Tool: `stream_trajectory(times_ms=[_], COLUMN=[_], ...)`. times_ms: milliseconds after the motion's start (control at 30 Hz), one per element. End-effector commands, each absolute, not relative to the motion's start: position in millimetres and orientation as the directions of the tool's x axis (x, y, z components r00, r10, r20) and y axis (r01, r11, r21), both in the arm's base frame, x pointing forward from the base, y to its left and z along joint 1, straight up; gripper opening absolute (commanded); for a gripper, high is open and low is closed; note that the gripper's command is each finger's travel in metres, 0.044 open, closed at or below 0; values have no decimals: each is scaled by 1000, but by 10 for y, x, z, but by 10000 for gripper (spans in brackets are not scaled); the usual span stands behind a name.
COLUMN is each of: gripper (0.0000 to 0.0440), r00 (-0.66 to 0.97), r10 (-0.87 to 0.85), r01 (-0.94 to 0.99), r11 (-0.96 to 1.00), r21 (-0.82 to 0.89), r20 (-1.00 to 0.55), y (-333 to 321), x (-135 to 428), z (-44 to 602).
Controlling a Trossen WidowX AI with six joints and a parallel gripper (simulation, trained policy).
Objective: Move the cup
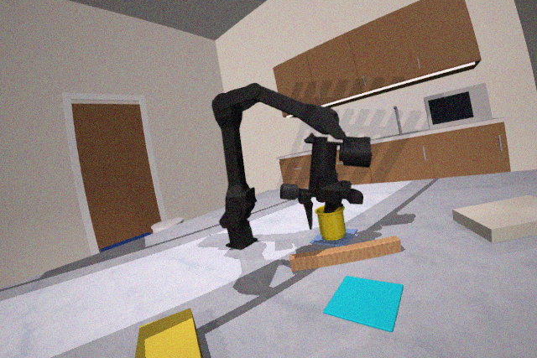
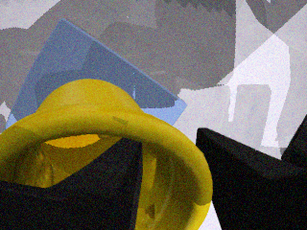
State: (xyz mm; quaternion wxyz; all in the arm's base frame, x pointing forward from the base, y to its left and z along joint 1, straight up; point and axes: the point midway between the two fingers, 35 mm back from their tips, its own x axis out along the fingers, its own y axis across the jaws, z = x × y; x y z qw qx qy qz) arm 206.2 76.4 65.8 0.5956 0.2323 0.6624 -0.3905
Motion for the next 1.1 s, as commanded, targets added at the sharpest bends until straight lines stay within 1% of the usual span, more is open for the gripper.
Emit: stream_trajectory(times_ms=[0,67,133,600,1067], gripper=[68,31,17,0,0], r00=[-180,-172,-162,-91,15], r10=[-169,-168,-163,-102,-58], r01=[756,751,752,807,881], r11=[607,615,618,576,473], r21=[-246,-239,-229,-133,-14], r20=[-969,-971,-973,-991,-998], y=[735,725,719,670,509], x=[2049,2053,2055,2128,2278], z=[607,617,649,974,1427])
